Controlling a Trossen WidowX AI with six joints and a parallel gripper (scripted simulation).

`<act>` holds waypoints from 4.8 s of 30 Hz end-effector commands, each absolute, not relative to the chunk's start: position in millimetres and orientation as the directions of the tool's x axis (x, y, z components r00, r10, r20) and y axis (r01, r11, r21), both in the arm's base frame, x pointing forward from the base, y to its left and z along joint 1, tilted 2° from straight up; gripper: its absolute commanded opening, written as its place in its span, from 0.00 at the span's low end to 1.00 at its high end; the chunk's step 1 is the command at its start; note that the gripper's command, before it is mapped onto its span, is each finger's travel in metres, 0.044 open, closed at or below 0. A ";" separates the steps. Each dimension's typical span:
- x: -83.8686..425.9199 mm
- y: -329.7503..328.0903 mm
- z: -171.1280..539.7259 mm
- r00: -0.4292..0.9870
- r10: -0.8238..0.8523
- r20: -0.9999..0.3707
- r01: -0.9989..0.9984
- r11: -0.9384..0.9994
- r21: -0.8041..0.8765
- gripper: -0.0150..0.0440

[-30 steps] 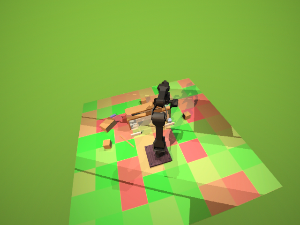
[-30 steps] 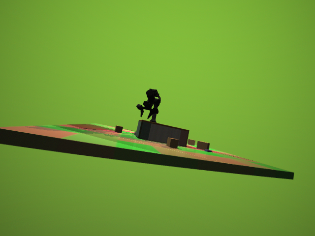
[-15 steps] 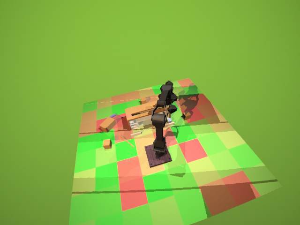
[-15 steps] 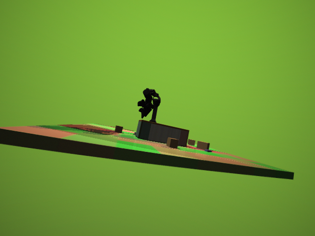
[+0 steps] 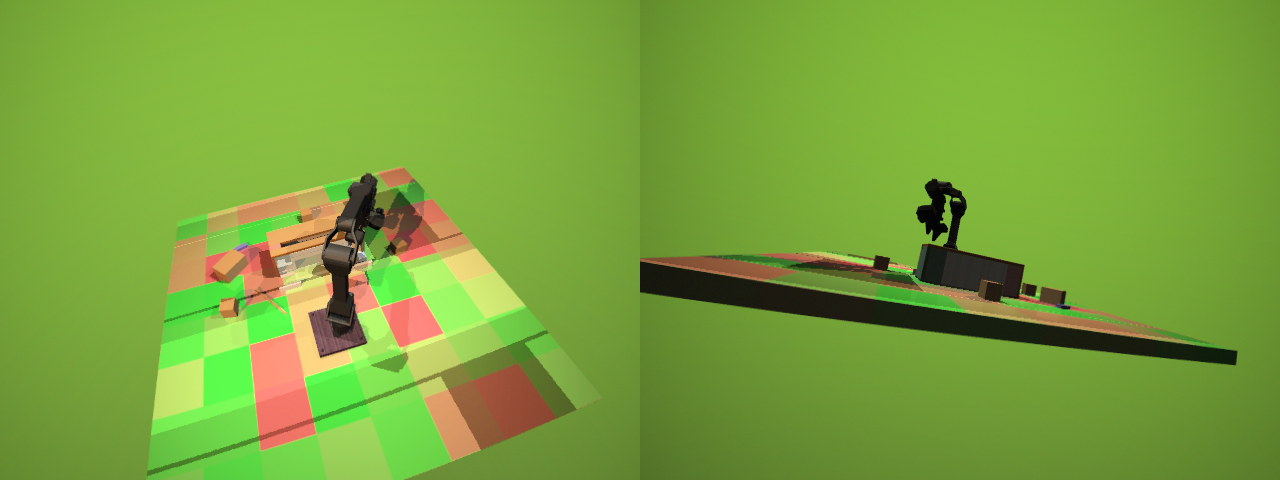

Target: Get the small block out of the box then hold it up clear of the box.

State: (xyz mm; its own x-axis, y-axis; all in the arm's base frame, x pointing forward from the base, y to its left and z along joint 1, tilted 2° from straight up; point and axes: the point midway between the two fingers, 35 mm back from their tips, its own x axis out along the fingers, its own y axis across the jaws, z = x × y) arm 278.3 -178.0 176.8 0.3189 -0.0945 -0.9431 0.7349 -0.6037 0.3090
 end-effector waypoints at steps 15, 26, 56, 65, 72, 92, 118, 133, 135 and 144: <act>270.0 -182.3 176.5 0.395 -0.039 -0.918 -0.016 -0.999 0.035 0.74; 272.3 -187.0 115.2 0.395 -0.039 -0.918 -0.016 -0.999 0.036 0.74; 269.7 -187.3 47.7 0.394 -0.039 -0.918 -0.016 -0.999 0.035 0.74; 269.0 -187.1 33.5 0.394 -0.039 -0.918 -0.016 -0.999 0.035 0.74; 268.0 -186.6 22.9 0.394 -0.039 -0.918 -0.016 -0.999 0.035 0.74; 271.1 -187.0 55.5 0.397 -0.042 -0.917 -0.005 -0.999 0.043 0.25; 244.9 -154.8 151.2 0.403 -0.180 -0.897 -0.349 -0.937 0.032 0.25; 222.5 -136.2 183.5 0.417 -0.256 -0.872 -0.522 -0.853 0.001 0.25; 222.5 -136.2 183.5 0.417 -0.256 -0.872 -0.522 -0.853 0.001 0.25; 222.5 -136.2 183.5 0.417 -0.256 -0.872 -0.522 -0.853 0.001 0.25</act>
